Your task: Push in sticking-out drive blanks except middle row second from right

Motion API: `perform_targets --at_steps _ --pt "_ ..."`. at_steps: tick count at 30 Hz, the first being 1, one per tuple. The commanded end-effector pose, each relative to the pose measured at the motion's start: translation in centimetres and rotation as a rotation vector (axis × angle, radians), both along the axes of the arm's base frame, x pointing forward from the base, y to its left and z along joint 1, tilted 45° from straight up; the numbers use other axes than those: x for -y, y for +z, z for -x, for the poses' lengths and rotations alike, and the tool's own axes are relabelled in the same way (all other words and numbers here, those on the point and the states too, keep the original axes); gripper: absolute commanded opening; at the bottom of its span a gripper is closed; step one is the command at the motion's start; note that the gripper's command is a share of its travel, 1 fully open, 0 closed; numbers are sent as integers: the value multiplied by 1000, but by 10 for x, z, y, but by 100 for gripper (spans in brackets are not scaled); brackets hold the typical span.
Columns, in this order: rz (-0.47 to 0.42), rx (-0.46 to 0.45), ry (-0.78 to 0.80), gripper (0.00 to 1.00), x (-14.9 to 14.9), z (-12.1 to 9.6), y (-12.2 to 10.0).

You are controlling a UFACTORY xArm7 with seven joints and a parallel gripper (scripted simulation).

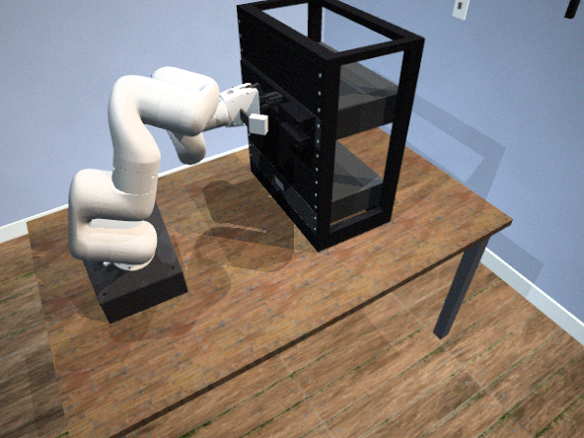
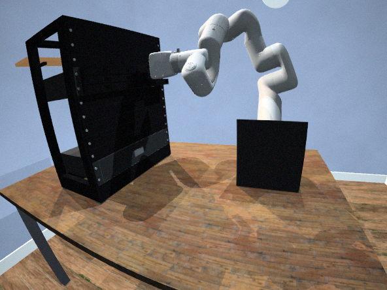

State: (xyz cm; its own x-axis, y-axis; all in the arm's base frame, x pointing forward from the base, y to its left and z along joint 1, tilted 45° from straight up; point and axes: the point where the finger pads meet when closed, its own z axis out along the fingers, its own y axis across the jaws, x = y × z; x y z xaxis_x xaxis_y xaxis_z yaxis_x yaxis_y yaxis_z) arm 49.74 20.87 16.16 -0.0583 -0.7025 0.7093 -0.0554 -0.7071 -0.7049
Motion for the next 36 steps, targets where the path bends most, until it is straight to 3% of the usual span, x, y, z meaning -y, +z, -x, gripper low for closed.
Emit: perform_targets --at_steps 1,17,25,36 --pt "-3 2 1 0 0 -2 1" --pt "-3 2 1 0 0 -3 1" --pt "-3 2 1 0 -2 12 1" --pt "-3 2 1 0 -6 75 1"
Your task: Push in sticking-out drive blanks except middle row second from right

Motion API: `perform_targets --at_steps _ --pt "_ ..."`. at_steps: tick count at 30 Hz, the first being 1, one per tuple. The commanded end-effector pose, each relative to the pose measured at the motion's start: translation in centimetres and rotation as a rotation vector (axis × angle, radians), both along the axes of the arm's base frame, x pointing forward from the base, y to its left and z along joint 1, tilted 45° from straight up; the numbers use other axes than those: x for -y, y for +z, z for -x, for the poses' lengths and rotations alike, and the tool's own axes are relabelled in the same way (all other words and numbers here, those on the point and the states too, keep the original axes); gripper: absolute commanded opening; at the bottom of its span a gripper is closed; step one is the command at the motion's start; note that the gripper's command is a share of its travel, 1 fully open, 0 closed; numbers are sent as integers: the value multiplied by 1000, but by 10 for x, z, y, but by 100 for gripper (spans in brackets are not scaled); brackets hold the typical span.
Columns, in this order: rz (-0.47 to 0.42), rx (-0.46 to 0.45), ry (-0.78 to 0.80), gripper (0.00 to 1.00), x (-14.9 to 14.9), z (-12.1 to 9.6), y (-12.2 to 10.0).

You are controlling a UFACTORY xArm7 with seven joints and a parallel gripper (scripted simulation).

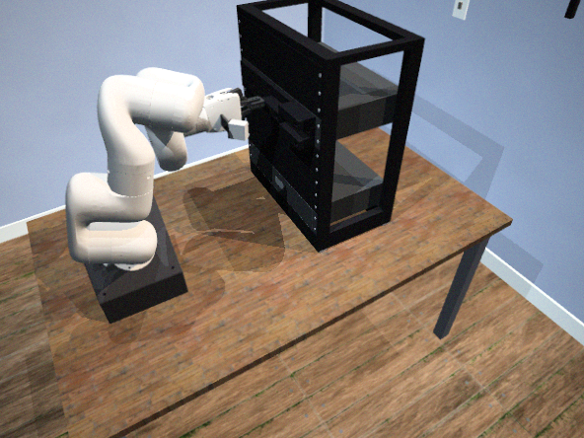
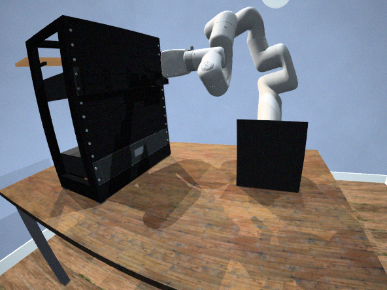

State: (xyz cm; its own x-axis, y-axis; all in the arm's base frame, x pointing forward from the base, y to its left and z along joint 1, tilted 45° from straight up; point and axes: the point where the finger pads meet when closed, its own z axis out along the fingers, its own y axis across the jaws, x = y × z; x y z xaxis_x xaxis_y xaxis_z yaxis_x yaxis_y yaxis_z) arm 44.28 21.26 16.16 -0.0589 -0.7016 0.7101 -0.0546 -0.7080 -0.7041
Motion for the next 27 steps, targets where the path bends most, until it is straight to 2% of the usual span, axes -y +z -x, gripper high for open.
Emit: perform_targets --at_steps 1,4,17,27 --pt "-4 1 0 0 -3 25 1" --pt "-4 1 1 0 -3 33 1" --pt "-4 1 0 0 -2 38 1" --pt "-4 1 0 0 19 40 7"
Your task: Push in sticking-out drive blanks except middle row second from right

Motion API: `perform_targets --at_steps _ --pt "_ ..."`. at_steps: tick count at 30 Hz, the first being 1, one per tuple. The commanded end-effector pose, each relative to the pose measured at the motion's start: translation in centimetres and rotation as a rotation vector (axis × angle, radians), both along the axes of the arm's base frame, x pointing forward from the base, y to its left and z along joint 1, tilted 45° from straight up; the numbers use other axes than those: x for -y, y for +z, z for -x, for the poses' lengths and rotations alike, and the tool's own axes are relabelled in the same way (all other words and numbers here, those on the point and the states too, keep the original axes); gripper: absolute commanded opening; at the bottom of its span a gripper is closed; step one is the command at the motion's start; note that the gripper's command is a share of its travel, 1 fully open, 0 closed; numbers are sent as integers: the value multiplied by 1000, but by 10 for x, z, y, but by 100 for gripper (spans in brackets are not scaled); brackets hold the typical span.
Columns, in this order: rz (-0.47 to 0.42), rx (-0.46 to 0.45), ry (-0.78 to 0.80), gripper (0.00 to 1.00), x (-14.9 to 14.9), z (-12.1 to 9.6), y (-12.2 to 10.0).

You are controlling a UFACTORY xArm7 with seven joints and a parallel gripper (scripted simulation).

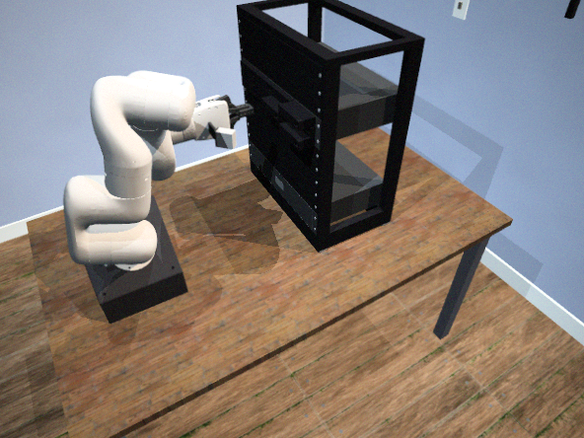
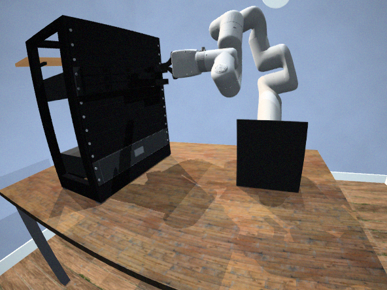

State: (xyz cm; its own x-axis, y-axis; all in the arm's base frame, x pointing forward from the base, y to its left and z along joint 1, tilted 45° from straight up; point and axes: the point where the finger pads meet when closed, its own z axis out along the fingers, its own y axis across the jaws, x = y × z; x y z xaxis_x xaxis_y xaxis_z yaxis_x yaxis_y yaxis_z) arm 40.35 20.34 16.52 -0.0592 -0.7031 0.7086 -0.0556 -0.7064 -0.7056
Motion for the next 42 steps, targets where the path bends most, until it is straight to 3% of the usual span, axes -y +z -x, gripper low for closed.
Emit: perform_targets --at_steps 1,11,21,31,42 --pt "-2 1 1 0 15 2 5" --pt "-2 2 1 0 74 9 23" --pt "-2 2 1 0 102 12 31" --pt "-2 1 1 0 106 12 32" --pt "-2 1 1 0 110 -36 32"
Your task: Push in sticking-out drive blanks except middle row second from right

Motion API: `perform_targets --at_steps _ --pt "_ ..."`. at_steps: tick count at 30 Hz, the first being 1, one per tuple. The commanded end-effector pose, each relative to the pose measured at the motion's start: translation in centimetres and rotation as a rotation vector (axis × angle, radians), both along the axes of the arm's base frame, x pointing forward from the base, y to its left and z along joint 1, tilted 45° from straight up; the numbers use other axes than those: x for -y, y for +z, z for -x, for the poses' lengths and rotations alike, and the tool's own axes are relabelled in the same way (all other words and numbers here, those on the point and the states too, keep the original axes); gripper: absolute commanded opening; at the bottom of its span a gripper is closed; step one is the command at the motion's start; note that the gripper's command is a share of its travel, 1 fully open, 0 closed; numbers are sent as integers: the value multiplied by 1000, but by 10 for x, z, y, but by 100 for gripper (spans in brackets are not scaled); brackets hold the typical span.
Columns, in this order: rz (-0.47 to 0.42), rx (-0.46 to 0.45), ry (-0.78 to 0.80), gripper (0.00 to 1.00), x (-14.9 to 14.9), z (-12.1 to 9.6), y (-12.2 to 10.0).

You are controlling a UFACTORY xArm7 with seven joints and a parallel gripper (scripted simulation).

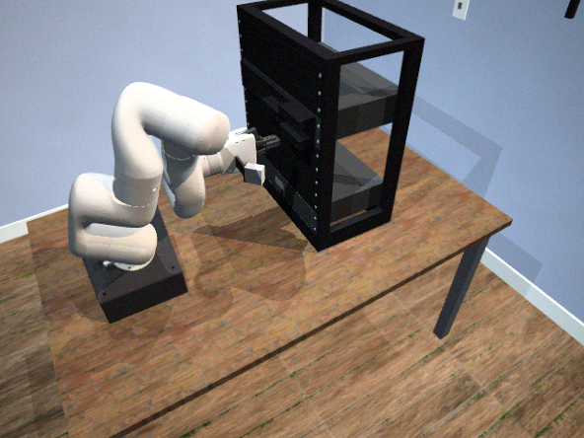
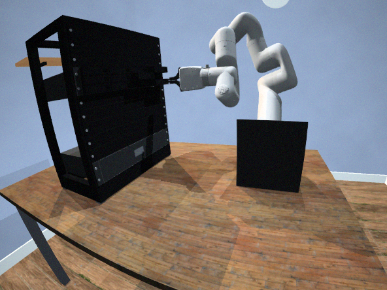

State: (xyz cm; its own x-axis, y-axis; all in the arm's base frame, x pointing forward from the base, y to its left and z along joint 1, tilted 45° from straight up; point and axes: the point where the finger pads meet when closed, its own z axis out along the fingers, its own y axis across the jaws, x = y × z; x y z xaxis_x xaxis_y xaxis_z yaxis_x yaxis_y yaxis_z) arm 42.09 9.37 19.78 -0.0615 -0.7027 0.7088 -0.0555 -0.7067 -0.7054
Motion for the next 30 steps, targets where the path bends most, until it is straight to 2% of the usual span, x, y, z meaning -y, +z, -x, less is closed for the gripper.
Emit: perform_targets --at_steps 1,30 --pt "-2 0 3 0 0 -21 0" --pt "-2 0 3 0 1 -26 0"
